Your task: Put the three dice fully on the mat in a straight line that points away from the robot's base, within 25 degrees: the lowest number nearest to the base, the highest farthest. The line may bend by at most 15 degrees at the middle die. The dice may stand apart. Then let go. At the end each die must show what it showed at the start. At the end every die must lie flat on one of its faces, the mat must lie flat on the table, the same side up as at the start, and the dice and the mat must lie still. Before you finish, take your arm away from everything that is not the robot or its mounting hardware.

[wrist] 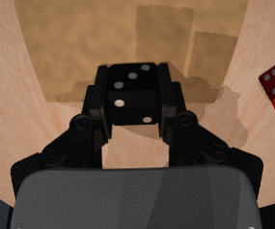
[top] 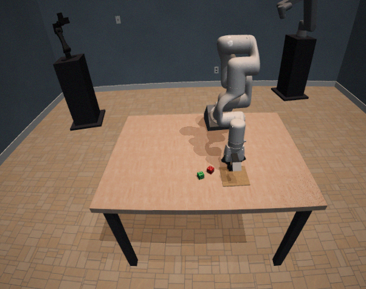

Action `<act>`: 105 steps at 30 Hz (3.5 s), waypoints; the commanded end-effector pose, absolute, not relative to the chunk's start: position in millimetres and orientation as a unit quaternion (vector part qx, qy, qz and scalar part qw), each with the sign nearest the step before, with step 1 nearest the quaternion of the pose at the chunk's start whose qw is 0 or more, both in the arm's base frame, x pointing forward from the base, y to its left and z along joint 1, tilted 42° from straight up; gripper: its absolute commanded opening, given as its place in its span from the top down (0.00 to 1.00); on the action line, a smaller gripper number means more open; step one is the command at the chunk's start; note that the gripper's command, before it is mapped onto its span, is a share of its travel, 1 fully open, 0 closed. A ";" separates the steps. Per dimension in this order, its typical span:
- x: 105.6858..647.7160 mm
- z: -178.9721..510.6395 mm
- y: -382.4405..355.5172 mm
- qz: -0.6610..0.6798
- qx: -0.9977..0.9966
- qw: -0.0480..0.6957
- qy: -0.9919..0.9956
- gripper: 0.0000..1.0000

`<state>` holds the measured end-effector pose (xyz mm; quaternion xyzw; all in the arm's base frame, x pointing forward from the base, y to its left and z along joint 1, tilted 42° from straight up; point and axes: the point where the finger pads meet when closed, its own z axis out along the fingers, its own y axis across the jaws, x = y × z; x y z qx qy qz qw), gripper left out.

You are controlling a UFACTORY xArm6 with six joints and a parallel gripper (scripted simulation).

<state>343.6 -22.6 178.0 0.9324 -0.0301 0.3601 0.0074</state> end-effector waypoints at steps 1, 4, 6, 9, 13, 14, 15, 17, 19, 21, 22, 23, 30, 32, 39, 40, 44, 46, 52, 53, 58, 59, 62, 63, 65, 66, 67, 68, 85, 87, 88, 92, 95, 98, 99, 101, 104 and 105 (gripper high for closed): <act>344.2 178.9 -22.6 0.361 0.932 0.007 -0.030 0.73; 344.2 178.9 -22.6 0.361 0.932 0.007 -0.030 0.73; 344.2 178.9 -22.6 0.361 0.932 0.007 -0.030 0.73; 344.2 178.9 -22.6 0.361 0.932 0.007 -0.030 0.73; 344.2 178.9 -22.6 0.361 0.932 0.007 -0.030 0.73; 344.2 178.9 -22.6 0.361 0.932 0.007 -0.030 0.73; 344.2 178.9 -22.6 0.361 0.932 0.007 -0.030 0.73; 344.2 178.9 -22.6 0.361 0.932 0.007 -0.030 0.73; 344.2 178.9 -22.6 0.361 0.932 0.007 -0.030 0.73; 344.2 178.9 -22.6 0.361 0.932 0.007 -0.030 0.73; 344.2 178.9 -22.6 0.361 0.932 0.007 -0.030 0.73; 344.2 178.9 -22.6 0.361 0.932 0.007 -0.030 0.73; 344.2 178.9 -22.6 0.361 0.932 0.007 -0.030 0.73; 344.2 178.9 -22.6 0.361 0.932 0.007 -0.030 0.73; 344.2 178.9 -22.6 0.361 0.932 0.007 -0.030 0.65; 344.2 178.9 -22.6 0.361 0.932 0.007 -0.030 0.65; 344.2 178.9 -22.6 0.361 0.932 0.007 -0.030 0.61; 344.2 178.9 -22.6 0.361 0.932 0.007 -0.030 0.57; 344.2 178.9 -22.6 0.361 0.932 0.007 -0.030 0.53; 344.2 178.9 -22.6 0.361 0.932 0.007 -0.030 0.53; 344.2 178.9 -22.6 0.361 0.932 0.007 -0.030 0.53; 344.2 178.9 -22.6 0.361 0.932 0.007 -0.030 0.53; 343.5 179.7 -22.5 0.361 0.932 0.007 -0.030 0.53; 342.9 180.4 -22.5 0.361 0.932 0.007 -0.030 0.53; 340.9 182.6 -22.4 0.361 0.932 0.007 -0.030 0.53; 339.5 184.1 -22.3 0.361 0.932 0.007 -0.030 0.53; 337.8 185.9 -22.3 0.361 0.932 0.007 -0.030 0.53; 335.9 188.0 -22.1 0.361 0.932 0.007 -0.030 0.53; 292.6 235.7 -19.9 0.361 0.932 0.007 -0.030 0.53; 288.4 240.2 -19.6 0.361 0.932 0.007 -0.030 0.53; 286.8 241.9 -19.6 0.361 0.932 0.007 -0.030 0.53; 284.7 244.3 -19.5 0.361 0.932 0.007 -0.030 0.53; 283.7 245.4 -19.4 0.361 0.932 0.007 -0.030 0.53; 283.6 245.4 -19.4 0.361 0.932 0.007 -0.030 0.00; 283.6 245.4 -19.4 0.361 0.932 0.007 -0.030 0.00; 283.6 245.4 -19.4 0.361 0.932 0.007 -0.030 0.00; 283.6 245.4 -19.4 0.361 0.932 0.007 -0.030 0.00; 283.6 245.4 -19.4 0.361 0.932 0.007 -0.030 0.00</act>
